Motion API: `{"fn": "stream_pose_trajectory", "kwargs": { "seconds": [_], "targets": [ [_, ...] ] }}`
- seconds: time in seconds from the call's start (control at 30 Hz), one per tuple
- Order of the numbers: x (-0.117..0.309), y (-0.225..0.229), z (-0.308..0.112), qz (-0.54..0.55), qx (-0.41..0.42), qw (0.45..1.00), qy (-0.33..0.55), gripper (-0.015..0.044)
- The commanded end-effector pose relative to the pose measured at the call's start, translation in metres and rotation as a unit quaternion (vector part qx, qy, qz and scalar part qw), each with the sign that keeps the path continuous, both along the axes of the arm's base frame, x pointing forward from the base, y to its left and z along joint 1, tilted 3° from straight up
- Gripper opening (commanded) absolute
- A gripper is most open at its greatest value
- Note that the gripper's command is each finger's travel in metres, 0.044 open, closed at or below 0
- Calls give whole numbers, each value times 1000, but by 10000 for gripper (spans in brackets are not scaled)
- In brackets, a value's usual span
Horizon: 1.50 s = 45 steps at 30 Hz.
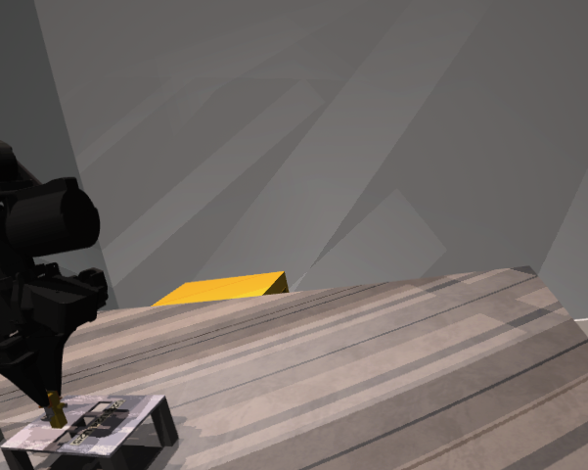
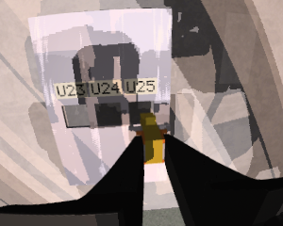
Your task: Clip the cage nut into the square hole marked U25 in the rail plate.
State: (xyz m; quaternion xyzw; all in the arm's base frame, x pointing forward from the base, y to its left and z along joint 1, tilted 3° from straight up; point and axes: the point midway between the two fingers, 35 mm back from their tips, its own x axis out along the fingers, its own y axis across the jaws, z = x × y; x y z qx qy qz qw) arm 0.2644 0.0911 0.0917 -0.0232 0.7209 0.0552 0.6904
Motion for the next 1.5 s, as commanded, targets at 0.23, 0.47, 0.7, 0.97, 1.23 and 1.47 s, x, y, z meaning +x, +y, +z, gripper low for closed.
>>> {"fn": "stream_pose_trajectory", "kwargs": {
  "seconds": [0.23,0.47,0.7,0.97,1.23,1.47],
  "targets": [
    [0,1,-13,0,2,1000,0,35],
    [0,1,-24,0,2,1000,0,35],
    [-1,1,-26,0,2,1000,0,35],
    [-1,2,-26,0,1,1000,0,35],
    [-1,2,-26,0,-2,1000,0,35],
    [-1,3,-26,0,-5,1000,-1,35]
  ]
}}
